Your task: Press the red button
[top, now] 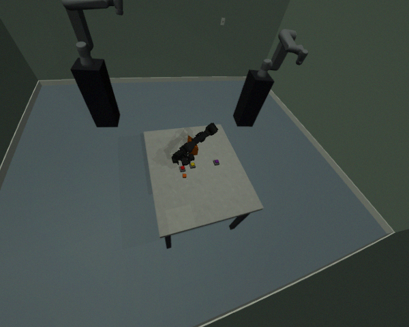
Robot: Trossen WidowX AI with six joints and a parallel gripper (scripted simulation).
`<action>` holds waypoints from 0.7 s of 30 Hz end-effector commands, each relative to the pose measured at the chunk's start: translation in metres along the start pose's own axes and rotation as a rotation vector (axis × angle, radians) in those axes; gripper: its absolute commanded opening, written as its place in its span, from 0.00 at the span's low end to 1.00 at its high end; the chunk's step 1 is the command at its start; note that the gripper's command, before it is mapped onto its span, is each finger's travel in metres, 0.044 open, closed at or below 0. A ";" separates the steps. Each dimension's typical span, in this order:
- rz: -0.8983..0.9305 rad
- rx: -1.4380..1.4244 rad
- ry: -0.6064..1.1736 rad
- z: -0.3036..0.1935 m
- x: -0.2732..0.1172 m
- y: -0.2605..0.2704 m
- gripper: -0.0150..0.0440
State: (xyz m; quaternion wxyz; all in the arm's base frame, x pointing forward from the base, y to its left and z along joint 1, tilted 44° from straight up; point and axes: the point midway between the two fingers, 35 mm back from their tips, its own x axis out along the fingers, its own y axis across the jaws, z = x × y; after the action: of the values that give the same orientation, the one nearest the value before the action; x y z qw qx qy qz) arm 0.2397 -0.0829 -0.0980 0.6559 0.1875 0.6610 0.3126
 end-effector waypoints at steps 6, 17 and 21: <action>0.027 0.005 0.018 -0.006 0.037 0.007 0.40; 0.027 0.005 0.018 -0.006 0.037 0.007 0.29; 0.027 0.005 0.018 -0.006 0.042 0.007 0.29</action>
State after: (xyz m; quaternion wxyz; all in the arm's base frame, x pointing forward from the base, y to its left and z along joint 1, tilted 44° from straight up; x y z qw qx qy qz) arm 0.2307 -0.0540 -0.1231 0.6464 0.1926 0.6645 0.3217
